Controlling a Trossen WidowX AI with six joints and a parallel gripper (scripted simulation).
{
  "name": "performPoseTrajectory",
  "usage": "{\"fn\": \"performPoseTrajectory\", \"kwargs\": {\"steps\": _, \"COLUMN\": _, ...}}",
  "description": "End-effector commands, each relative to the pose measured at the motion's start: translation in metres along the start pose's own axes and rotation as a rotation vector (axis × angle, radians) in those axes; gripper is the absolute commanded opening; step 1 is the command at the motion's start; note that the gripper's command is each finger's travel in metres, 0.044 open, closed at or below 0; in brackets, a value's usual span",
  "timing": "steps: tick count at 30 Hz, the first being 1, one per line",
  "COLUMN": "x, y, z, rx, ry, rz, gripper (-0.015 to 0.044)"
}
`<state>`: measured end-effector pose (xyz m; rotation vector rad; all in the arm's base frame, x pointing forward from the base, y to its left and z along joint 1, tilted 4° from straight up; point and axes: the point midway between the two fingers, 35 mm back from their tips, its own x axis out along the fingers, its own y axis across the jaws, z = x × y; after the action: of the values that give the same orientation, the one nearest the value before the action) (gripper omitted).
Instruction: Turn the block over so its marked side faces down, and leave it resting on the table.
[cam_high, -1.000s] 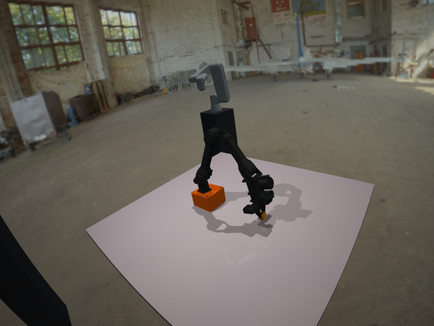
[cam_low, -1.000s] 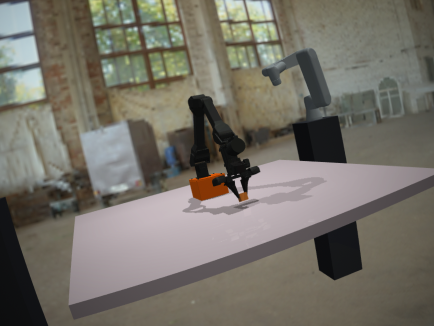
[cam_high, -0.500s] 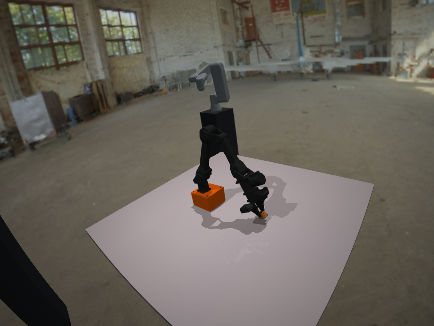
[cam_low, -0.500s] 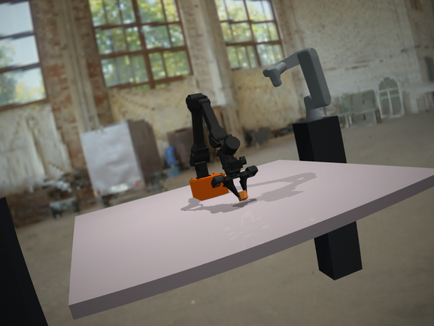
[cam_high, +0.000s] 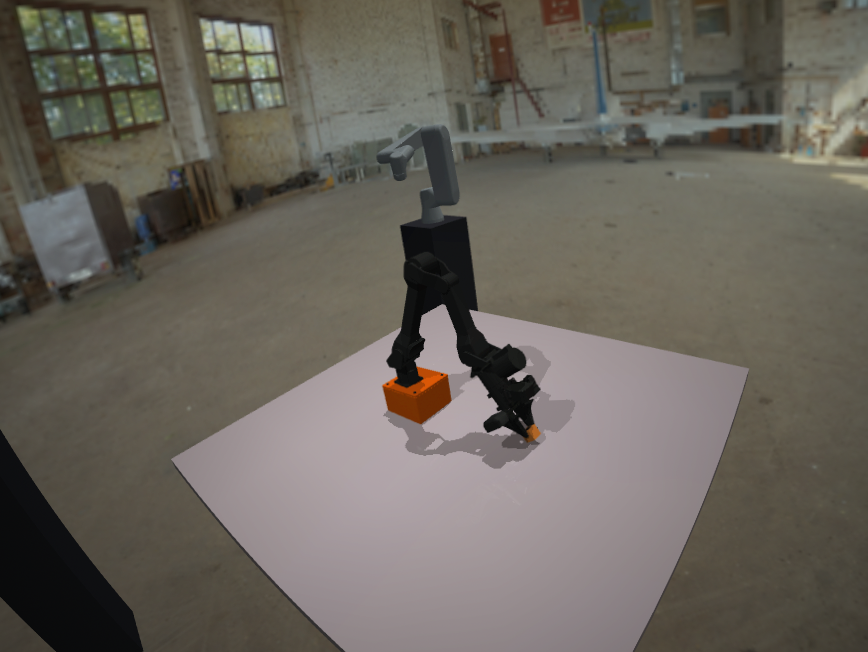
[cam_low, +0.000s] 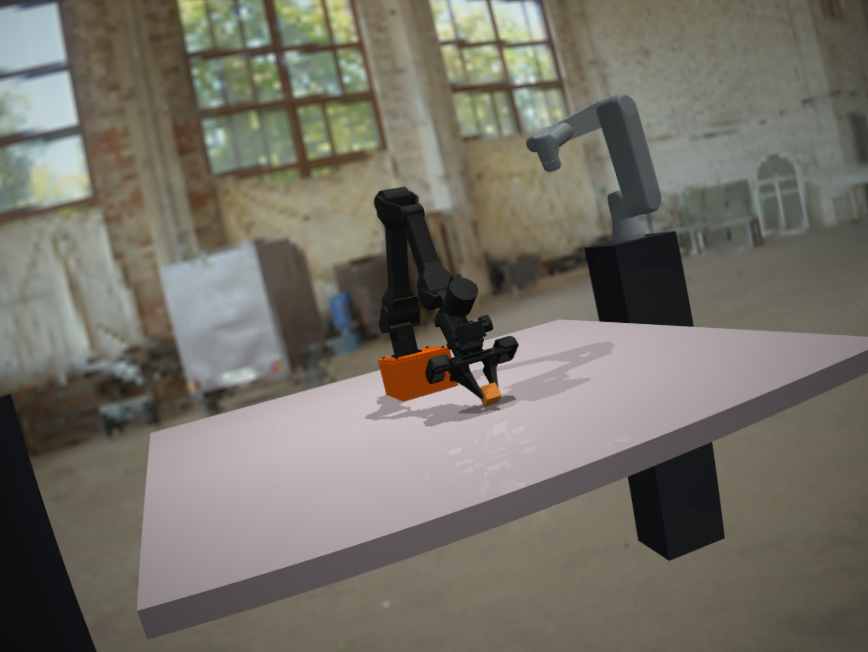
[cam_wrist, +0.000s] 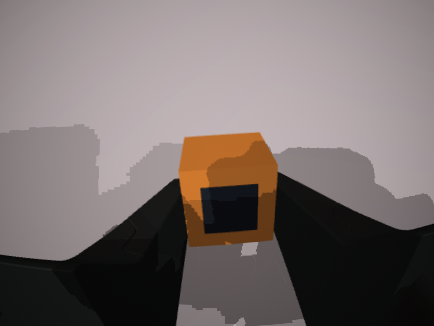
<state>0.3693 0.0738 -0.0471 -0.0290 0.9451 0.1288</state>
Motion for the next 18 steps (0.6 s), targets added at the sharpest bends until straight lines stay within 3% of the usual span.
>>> {"fn": "performPoseTrajectory", "kwargs": {"steps": 1, "x": 0.007, "y": -0.001, "z": -0.008, "rx": 0.002, "ry": -0.031, "rz": -0.007, "gripper": 0.0000}}
{"fn": "performPoseTrajectory", "kwargs": {"steps": 18, "x": 0.013, "y": -0.001, "z": -0.019, "rx": 0.001, "ry": -0.276, "rz": -0.008, "gripper": 0.0000}}
